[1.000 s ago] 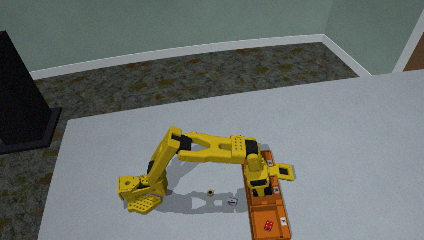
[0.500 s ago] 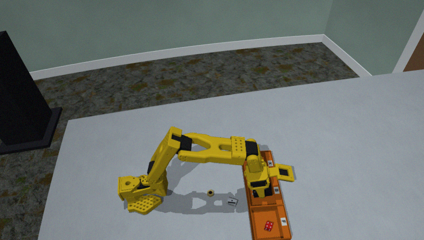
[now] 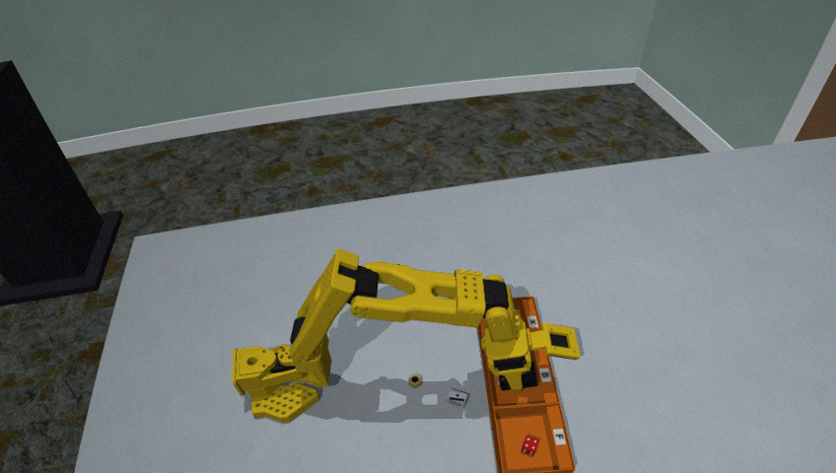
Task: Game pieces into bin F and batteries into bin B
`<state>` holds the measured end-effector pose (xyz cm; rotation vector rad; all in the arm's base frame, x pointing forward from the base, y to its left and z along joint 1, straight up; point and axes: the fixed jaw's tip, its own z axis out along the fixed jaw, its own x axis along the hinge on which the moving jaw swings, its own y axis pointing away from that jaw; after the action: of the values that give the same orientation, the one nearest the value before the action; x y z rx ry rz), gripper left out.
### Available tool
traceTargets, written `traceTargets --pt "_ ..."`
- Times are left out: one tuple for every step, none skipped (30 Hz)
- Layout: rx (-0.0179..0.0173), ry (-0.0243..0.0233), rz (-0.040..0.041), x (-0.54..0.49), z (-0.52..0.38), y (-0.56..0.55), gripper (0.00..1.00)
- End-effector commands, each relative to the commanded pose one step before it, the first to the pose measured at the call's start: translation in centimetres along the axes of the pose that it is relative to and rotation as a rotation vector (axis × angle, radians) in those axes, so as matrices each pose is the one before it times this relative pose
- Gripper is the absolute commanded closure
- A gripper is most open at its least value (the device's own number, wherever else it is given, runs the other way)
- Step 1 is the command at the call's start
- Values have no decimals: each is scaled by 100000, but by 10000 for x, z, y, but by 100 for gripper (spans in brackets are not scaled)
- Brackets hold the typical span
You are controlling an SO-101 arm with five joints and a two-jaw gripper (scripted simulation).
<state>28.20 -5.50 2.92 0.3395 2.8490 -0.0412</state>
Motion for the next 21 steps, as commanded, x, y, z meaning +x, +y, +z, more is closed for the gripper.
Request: traceTargets --pt "55 -7716 370 -11708 -11326 -2397 100" --pt "0 0 0 184 618 -5 100" --pt "0 0 0 145 507 0 100" --pt "0 0 0 111 371 -6 100" --pt "0 0 0 71 223 0 100" --pt "0 0 0 25 94 0 100" --pt "0 0 0 7 12 0 100" --pt "0 0 0 0 0 0 100" --pt "0 0 0 0 0 0 100" --pt "0 0 2 -3 4 -2 100" --pt "0 0 0 0 0 0 100" --pt "0 0 0 0 0 0 100" --pt "0 0 0 0 0 0 100" --pt "0 0 0 0 0 0 99" --pt "0 0 0 0 0 0 99" --pt "0 0 0 0 0 0 98" --pt "0 0 0 0 0 0 97" --pt "0 0 0 0 0 0 96" --pt "0 0 0 0 0 0 95" --pt "0 0 0 0 0 0 94" --pt "0 0 0 0 0 0 92"
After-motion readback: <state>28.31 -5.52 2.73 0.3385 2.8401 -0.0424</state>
